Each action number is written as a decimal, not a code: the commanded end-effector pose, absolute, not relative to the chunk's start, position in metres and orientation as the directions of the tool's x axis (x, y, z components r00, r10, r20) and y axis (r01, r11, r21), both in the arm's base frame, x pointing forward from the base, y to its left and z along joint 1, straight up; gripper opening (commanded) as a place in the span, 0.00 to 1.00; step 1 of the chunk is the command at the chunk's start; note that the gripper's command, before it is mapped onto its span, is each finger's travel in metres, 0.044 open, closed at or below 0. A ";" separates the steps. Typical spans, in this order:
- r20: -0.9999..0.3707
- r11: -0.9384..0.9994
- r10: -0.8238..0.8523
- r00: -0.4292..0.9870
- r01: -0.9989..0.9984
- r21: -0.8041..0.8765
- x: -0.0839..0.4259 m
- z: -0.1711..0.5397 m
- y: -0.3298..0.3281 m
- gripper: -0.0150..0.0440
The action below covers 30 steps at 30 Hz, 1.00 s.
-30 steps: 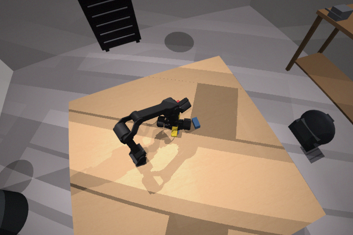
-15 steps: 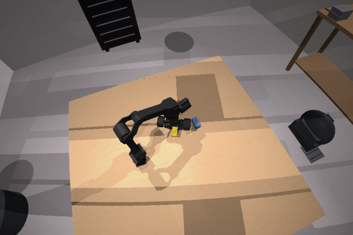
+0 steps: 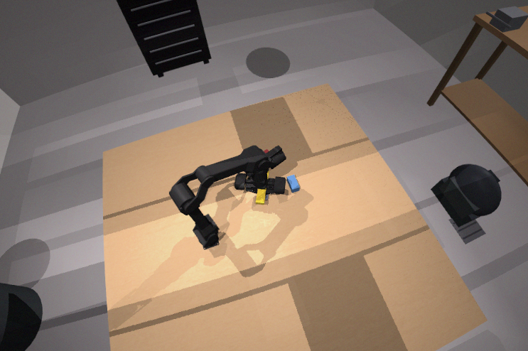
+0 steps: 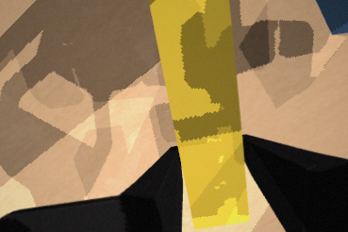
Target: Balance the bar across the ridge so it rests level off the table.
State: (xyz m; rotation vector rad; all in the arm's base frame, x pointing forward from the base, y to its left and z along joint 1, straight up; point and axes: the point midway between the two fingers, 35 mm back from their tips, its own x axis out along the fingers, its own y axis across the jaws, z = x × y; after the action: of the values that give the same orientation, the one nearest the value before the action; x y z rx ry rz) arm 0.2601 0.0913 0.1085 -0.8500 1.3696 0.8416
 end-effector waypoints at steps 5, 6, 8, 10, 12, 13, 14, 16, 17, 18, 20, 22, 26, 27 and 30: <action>-1.000 0.461 0.010 0.027 -0.887 -0.019 0.260 0.109 0.091 0.55; -1.000 0.461 0.010 0.027 -0.887 -0.019 0.260 0.109 0.091 0.55; -1.000 0.461 0.010 0.027 -0.887 -0.019 0.260 0.109 0.091 0.57; -1.000 0.461 0.010 0.027 -0.887 -0.019 0.260 0.109 0.091 0.57; -1.000 0.461 0.010 0.027 -0.887 -0.019 0.260 0.109 0.091 0.57; -1.000 0.461 0.010 0.027 -0.887 -0.019 0.260 0.109 0.091 0.57; -1.000 0.461 0.010 0.027 -0.887 -0.019 0.260 0.109 0.091 0.57; -1.000 0.461 0.010 0.027 -0.887 -0.019 0.260 0.109 0.091 0.57; -1.000 0.461 0.010 0.027 -0.887 -0.019 0.260 0.109 0.091 0.57; -1.000 0.461 0.010 0.027 -0.887 -0.019 0.260 0.109 0.091 0.57; -1.000 0.461 0.010 0.027 -0.887 -0.019 0.260 0.109 0.091 0.61; -1.000 0.461 0.010 0.027 -0.887 -0.019 0.260 0.109 0.091 0.70; -1.000 0.461 0.010 0.027 -0.887 -0.019 0.260 0.109 0.091 0.88; -1.000 0.461 0.010 0.027 -0.887 -0.019 0.260 0.109 0.091 0.92; -1.000 0.461 0.010 0.027 -0.887 -0.019 0.260 0.109 0.091 1.00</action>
State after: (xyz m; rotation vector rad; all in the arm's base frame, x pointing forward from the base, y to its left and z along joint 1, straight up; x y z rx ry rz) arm 0.2600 0.0914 0.1085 -0.8493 1.3699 0.8420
